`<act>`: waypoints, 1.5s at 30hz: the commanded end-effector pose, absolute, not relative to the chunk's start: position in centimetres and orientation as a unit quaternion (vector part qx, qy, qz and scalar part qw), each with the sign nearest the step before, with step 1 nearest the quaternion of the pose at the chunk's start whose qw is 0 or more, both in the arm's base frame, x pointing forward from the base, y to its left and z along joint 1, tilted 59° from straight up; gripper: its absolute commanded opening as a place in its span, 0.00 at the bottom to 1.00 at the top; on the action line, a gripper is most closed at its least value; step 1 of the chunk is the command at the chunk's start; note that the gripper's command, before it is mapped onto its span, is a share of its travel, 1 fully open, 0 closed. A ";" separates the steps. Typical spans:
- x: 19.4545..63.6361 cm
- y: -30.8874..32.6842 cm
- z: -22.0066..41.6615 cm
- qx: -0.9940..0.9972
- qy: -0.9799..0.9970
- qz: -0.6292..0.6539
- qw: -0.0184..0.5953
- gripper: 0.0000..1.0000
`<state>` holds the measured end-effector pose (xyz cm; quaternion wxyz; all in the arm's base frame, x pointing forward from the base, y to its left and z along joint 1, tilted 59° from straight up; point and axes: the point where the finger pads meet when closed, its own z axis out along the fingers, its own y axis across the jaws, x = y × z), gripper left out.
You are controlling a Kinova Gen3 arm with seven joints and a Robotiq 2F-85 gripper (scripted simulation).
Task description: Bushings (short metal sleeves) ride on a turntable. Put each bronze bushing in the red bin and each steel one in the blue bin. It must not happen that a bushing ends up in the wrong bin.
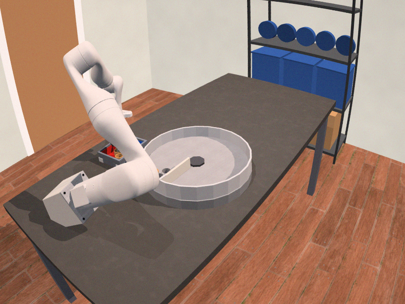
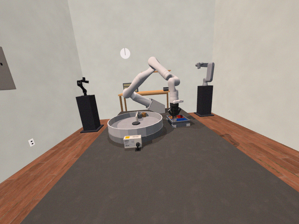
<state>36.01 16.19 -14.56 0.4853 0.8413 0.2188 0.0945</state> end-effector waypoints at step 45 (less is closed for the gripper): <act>36.0 16.3 -14.5 0.841 0.219 0.095 0.484 0.19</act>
